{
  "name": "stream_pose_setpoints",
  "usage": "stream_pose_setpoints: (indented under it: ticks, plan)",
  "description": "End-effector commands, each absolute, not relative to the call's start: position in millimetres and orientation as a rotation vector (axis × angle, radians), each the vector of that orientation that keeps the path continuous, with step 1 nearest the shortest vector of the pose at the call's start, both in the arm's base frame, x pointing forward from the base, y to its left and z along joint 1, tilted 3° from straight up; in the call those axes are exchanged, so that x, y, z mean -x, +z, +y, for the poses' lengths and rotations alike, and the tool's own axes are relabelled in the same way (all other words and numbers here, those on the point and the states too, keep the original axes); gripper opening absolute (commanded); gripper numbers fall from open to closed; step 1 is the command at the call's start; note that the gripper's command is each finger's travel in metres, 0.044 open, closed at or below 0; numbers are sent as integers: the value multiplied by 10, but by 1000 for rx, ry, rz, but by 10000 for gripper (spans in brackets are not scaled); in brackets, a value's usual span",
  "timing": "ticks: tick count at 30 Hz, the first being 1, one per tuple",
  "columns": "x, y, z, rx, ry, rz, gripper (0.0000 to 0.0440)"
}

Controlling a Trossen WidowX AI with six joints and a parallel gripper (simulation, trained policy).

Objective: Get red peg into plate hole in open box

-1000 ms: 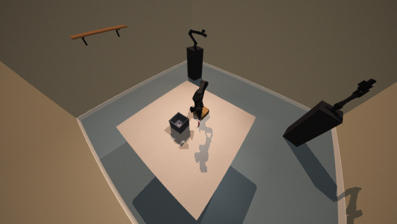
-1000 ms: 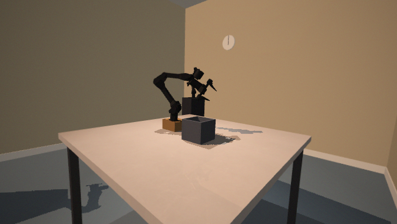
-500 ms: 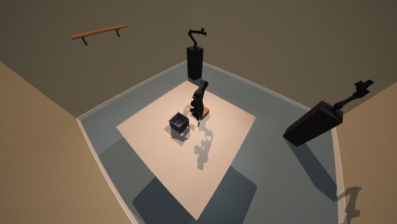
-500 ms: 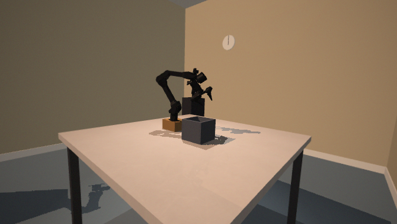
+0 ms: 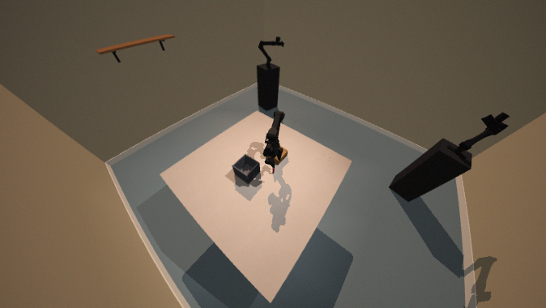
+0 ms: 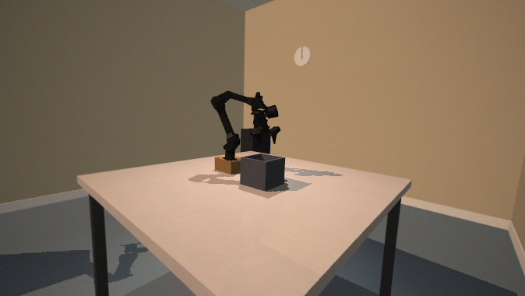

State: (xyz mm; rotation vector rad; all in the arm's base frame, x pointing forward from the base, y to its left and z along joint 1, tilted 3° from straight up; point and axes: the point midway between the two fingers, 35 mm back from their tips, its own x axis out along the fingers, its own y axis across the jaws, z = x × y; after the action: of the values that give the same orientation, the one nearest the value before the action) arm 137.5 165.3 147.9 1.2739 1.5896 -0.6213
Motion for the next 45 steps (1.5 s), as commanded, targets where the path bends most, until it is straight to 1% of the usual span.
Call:
stream_pose_setpoints:
  ticks: [1,12,28,34,38,40,45]
  plan:
    - [-1332,1376,1639,-1234,-704,1597,440]
    - [-1251,1065,1586,-1078,-861,1587,440]
    - [-1254,549,1475,-930,-941,1532,440]
    - [-1281,366,1447,-917,-952,1504,426]
    - [-1297,258,1435,-917,-960,1488,402]
    - [-1307,208,1438,-919,-960,1482,377]
    - [-1346,96,1478,-921,-948,1482,258]
